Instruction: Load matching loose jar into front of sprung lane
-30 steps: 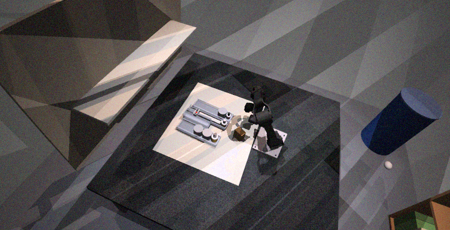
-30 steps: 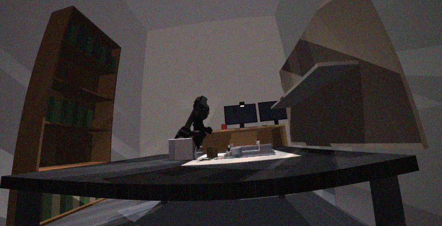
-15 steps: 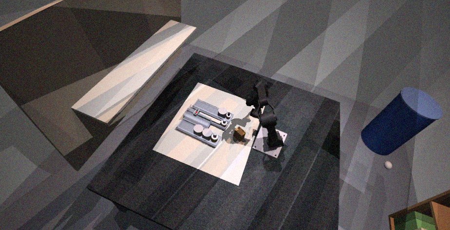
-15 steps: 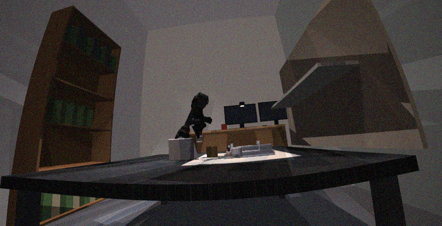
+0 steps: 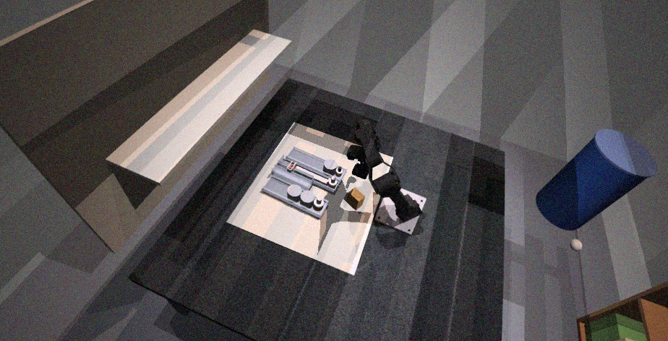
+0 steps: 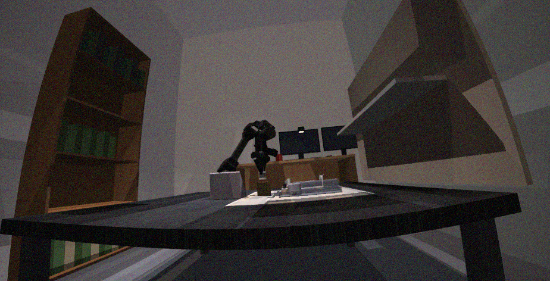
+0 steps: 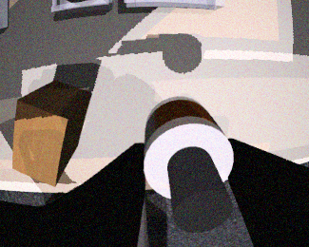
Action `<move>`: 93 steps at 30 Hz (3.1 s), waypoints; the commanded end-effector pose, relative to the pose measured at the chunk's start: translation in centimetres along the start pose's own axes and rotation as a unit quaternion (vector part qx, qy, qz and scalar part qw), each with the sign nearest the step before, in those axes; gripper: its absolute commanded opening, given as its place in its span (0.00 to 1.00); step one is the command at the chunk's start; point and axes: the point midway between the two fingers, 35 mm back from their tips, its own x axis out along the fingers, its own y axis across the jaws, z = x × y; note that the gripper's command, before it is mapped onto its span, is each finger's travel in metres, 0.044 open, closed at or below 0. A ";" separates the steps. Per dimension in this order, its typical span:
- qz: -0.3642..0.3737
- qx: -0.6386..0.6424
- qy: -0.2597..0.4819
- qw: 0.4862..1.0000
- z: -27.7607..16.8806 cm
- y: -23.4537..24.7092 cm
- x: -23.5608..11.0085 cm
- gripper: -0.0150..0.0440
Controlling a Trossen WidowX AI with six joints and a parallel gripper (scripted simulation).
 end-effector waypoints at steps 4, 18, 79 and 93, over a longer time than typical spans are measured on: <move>0.001 0.005 -0.006 1.000 3.0 2.5 1.0 0.25; 0.016 0.012 -0.004 1.000 6.3 6.8 3.1 0.25; 0.016 0.011 -0.004 1.000 8.2 6.9 5.5 0.25; 0.016 0.011 -0.004 1.000 8.8 6.9 5.5 0.25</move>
